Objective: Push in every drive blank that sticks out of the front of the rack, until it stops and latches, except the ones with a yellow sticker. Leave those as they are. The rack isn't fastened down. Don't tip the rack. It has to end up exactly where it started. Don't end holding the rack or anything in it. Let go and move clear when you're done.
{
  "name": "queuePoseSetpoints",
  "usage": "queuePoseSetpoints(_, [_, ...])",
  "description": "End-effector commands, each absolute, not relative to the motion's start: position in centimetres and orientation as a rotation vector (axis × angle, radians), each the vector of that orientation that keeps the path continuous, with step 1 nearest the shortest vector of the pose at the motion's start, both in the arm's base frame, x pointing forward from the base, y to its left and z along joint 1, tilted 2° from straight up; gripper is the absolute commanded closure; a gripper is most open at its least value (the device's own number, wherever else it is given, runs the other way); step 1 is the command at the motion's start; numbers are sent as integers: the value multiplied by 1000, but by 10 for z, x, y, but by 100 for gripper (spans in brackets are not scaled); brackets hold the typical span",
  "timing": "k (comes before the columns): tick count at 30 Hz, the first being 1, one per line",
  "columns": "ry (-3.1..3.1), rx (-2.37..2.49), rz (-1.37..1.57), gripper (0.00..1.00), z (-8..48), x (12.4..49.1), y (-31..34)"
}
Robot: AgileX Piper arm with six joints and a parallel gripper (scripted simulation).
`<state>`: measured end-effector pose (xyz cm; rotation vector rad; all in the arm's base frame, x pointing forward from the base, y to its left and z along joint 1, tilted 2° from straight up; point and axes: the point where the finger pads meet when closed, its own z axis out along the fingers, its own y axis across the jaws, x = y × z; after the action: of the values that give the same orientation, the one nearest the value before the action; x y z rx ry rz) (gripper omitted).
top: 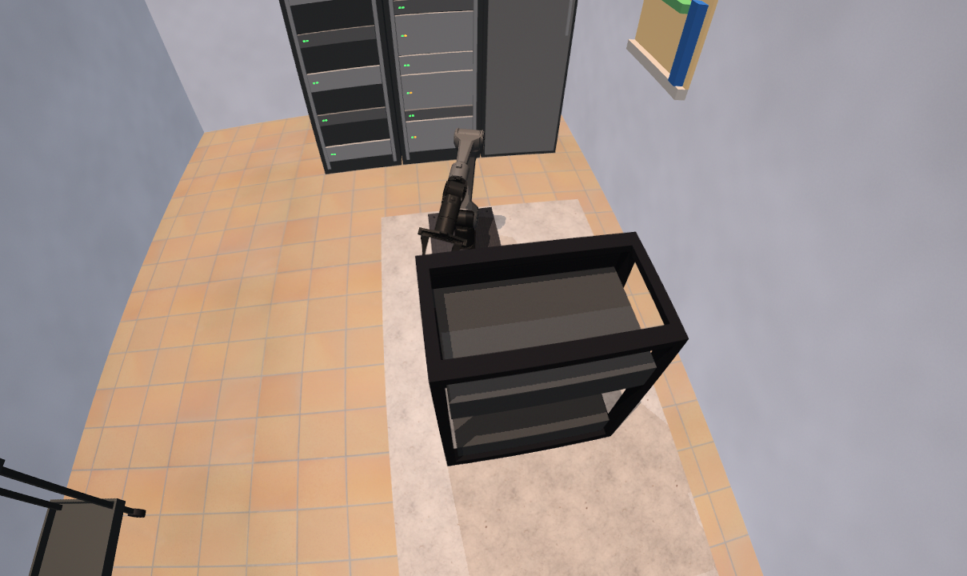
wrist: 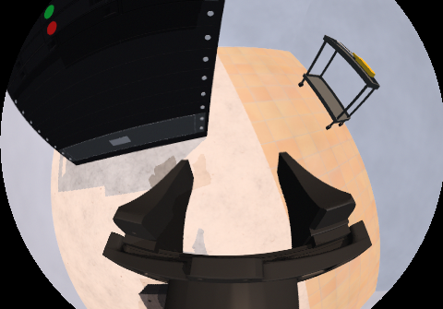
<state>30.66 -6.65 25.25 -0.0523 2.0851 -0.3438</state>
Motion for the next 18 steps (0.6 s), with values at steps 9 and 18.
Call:
queuePoseSetpoints(9, [1794, -162, -590, 0, 321, 306, -95])
queuePoseSetpoints(18, [1587, -292, -754, 0, 369, 297, -97])
